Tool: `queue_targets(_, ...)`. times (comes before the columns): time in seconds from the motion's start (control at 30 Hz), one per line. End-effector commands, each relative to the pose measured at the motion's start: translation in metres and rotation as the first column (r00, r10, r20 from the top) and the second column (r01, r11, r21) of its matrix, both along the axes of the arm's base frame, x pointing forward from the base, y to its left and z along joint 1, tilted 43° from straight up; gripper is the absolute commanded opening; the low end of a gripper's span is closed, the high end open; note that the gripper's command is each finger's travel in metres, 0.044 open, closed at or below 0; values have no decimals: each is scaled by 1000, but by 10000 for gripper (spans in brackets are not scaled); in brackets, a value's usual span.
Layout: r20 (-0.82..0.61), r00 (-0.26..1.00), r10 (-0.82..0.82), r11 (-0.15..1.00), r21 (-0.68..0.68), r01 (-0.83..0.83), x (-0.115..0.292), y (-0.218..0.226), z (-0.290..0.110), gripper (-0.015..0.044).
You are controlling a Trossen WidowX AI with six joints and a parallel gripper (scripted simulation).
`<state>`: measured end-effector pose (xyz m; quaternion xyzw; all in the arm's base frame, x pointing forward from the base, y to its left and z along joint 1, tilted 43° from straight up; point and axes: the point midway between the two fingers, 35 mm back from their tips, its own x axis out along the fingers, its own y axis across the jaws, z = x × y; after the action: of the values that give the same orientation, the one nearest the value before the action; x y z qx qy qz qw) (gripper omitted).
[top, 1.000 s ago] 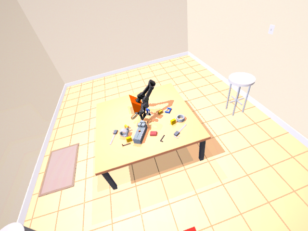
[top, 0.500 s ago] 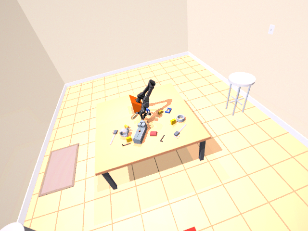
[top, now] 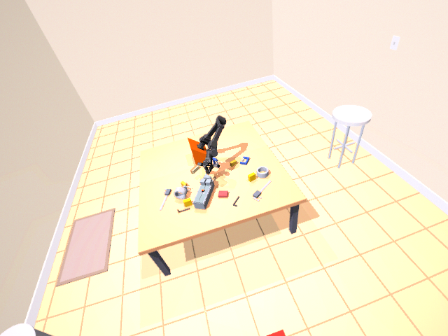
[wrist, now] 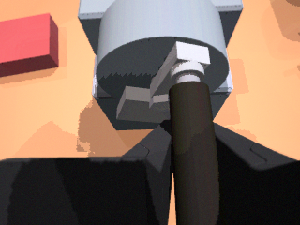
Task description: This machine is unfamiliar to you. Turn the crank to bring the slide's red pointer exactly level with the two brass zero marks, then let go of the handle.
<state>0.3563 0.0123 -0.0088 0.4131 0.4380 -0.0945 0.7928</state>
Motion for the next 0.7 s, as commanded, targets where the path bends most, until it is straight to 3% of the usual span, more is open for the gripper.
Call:
queue_targets(0.0,22,1000,8,1000,7,-8,4,3,8,0)
queue_targets(0.67,22,1000,8,1000,7,-8,6,6,9,0)
